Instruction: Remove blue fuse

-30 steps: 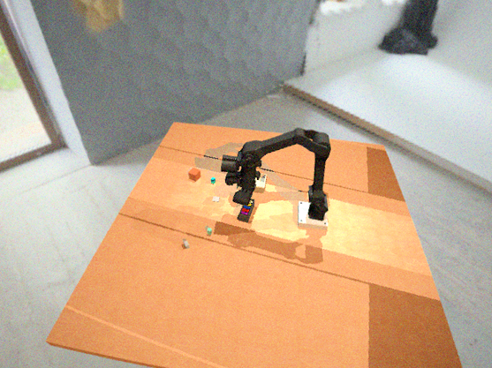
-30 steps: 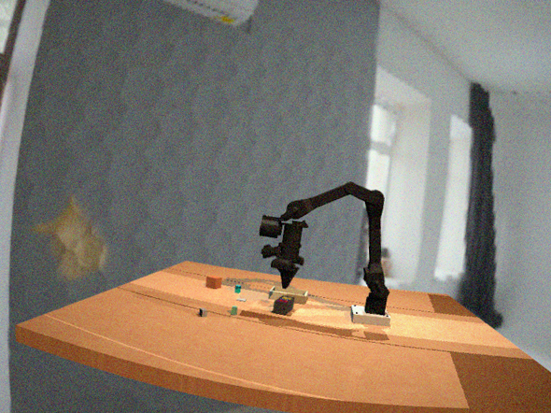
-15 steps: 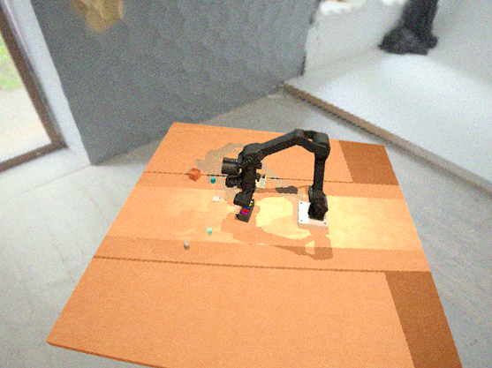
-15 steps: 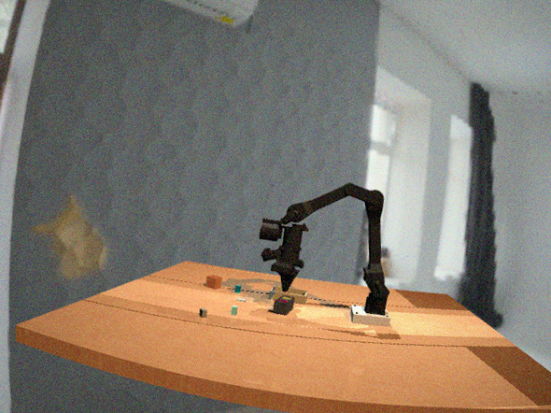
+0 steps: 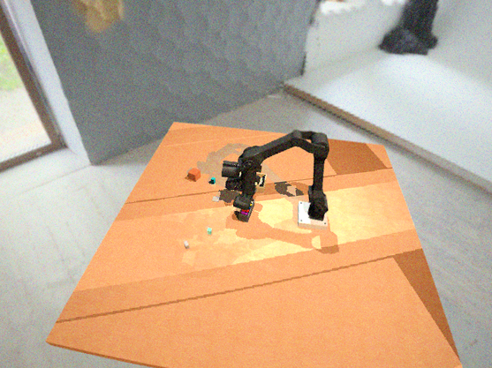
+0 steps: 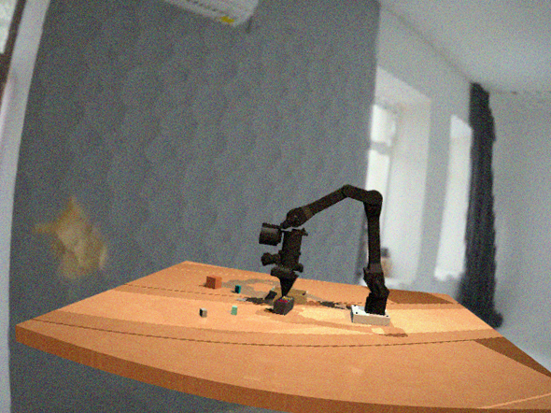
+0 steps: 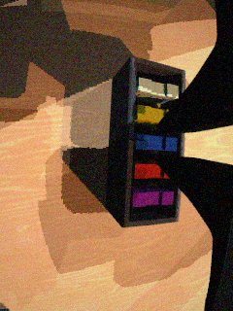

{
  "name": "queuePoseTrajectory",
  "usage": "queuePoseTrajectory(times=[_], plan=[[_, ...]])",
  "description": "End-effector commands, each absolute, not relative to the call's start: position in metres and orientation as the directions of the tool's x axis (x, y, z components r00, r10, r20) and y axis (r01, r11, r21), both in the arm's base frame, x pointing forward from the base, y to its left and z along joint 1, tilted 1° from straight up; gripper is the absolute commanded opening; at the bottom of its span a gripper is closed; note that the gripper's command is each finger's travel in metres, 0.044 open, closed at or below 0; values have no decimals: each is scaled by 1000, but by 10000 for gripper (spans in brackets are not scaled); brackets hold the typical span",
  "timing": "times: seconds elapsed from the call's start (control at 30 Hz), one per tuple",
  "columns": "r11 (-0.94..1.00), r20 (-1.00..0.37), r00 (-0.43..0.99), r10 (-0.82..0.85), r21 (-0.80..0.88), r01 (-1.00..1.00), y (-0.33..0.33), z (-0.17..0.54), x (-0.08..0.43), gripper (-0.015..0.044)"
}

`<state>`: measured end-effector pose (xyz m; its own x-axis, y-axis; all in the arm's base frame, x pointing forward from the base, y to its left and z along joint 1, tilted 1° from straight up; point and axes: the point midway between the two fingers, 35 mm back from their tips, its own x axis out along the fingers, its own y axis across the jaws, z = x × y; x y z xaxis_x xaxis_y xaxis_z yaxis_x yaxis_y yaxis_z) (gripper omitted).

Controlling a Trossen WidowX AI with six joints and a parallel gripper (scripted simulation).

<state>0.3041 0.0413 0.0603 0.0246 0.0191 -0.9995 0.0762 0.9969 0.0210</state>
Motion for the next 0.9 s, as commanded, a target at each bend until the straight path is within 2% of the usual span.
queuePoseTrajectory(times=[0.0, 0.87], plan=[[997, -1000, 14, 12, 13, 80, 40, 53, 301, 63], [997, -1000, 14, 12, 13, 80, 41, 43, 301, 63]])
